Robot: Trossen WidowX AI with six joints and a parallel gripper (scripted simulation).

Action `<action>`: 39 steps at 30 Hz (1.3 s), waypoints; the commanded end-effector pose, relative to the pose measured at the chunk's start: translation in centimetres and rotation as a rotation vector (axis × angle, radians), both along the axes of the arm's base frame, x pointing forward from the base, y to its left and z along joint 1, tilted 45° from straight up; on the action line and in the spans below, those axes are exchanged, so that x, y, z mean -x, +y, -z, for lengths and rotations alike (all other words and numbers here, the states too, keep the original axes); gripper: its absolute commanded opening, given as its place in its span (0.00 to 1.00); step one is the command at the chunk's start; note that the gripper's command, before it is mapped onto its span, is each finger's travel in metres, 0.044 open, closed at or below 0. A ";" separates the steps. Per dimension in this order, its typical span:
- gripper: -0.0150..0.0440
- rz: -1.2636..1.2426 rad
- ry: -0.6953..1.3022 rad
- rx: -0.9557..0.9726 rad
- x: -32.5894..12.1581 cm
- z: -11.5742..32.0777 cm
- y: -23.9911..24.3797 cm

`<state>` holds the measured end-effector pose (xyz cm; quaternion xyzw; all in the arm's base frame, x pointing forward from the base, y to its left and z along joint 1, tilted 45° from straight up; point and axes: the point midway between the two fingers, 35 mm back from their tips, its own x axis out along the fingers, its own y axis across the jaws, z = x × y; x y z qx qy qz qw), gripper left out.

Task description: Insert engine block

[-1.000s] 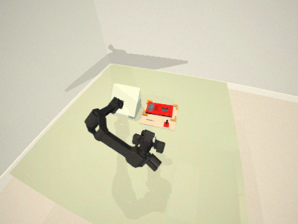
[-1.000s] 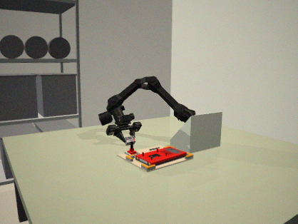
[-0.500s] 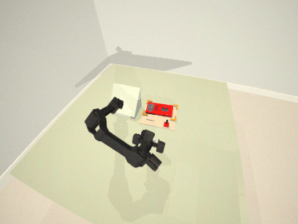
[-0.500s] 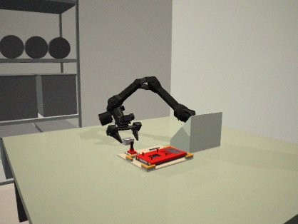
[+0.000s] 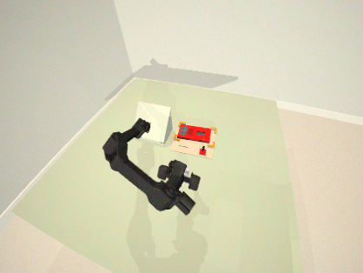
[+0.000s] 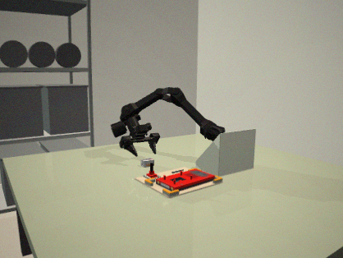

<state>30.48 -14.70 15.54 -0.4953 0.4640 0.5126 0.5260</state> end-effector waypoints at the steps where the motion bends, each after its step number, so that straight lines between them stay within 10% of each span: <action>1: 1.00 0.000 0.000 0.000 0.0 0.0 0.0; 21: 1.00 -0.005 0.001 0.003 0.0 0.0 0.0; 39: 1.00 -0.524 0.133 0.261 0.3 1.2 1.2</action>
